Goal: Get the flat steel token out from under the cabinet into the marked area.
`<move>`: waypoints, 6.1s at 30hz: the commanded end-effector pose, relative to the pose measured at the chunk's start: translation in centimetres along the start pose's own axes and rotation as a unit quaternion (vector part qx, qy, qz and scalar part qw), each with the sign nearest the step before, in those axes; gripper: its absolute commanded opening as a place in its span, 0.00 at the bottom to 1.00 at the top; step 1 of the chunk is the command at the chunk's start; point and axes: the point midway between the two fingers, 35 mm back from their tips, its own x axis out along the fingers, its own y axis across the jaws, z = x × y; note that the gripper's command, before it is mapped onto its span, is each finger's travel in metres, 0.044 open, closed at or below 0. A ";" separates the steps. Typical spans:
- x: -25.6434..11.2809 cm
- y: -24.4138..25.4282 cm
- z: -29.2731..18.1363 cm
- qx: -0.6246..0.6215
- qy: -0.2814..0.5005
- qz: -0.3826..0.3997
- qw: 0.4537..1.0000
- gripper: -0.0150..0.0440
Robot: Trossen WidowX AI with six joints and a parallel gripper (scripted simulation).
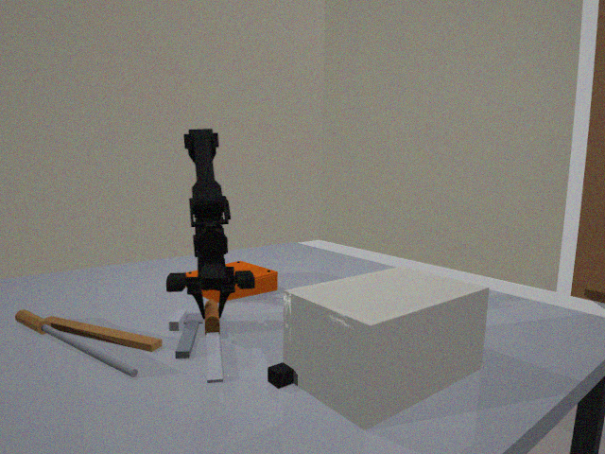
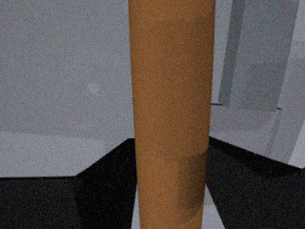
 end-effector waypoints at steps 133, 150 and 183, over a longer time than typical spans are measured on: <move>0.1 -2.7 1.7 -0.306 -0.003 -0.002 0.952 0.50; 0.1 -2.4 2.1 -0.314 -0.002 -0.002 0.950 0.25; 0.0 0.6 5.8 -0.334 -0.002 0.000 0.943 0.25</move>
